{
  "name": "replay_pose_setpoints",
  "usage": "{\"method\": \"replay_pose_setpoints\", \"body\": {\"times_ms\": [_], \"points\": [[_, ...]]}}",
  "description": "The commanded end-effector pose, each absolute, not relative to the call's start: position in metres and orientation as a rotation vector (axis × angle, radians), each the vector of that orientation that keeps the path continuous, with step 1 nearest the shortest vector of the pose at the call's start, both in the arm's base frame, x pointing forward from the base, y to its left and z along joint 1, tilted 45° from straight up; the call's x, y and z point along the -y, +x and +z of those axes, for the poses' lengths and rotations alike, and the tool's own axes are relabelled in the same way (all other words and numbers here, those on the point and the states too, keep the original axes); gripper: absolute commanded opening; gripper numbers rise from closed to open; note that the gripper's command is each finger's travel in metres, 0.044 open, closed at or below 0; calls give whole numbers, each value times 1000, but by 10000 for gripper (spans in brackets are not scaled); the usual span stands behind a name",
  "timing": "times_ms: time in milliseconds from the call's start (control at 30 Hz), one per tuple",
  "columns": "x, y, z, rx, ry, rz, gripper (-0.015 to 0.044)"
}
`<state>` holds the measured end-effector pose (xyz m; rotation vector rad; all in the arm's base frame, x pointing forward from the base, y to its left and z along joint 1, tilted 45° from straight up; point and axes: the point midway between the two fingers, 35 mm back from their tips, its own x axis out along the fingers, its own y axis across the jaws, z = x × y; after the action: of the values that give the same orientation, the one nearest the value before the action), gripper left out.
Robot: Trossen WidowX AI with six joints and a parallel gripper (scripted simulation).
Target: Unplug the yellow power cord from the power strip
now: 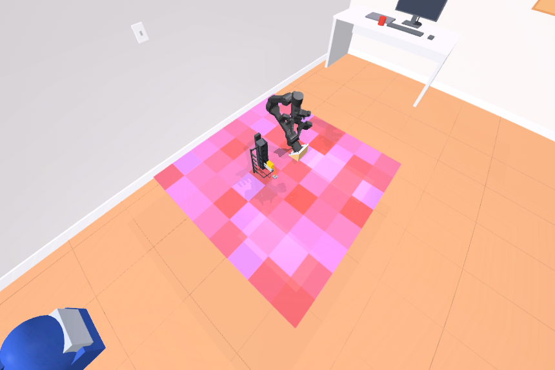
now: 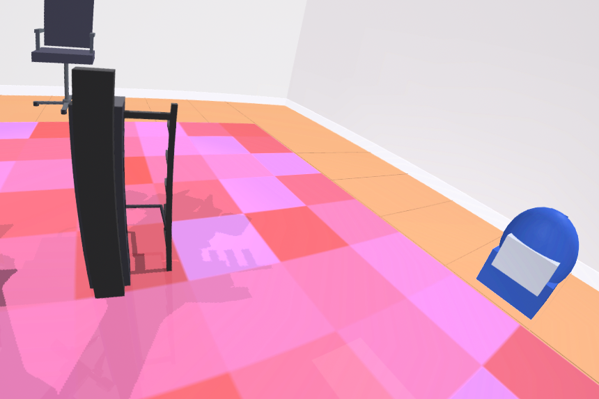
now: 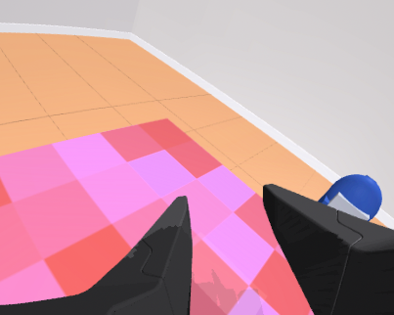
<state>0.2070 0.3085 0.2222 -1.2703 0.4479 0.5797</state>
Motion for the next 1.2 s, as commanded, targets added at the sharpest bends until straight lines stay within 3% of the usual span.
{"method": "replay_pose_setpoints", "body": {"times_ms": [0, 267, 533, 1167], "points": [[-263, 247, 177, -680, -1433, 512, 160], [-160, 285, 112, -1192, -1609, 461, 160], [-48, 275, 69, -1792, -1586, 543, 160], [-39, 274, 72, -1818, -1580, 550, 160]]}}
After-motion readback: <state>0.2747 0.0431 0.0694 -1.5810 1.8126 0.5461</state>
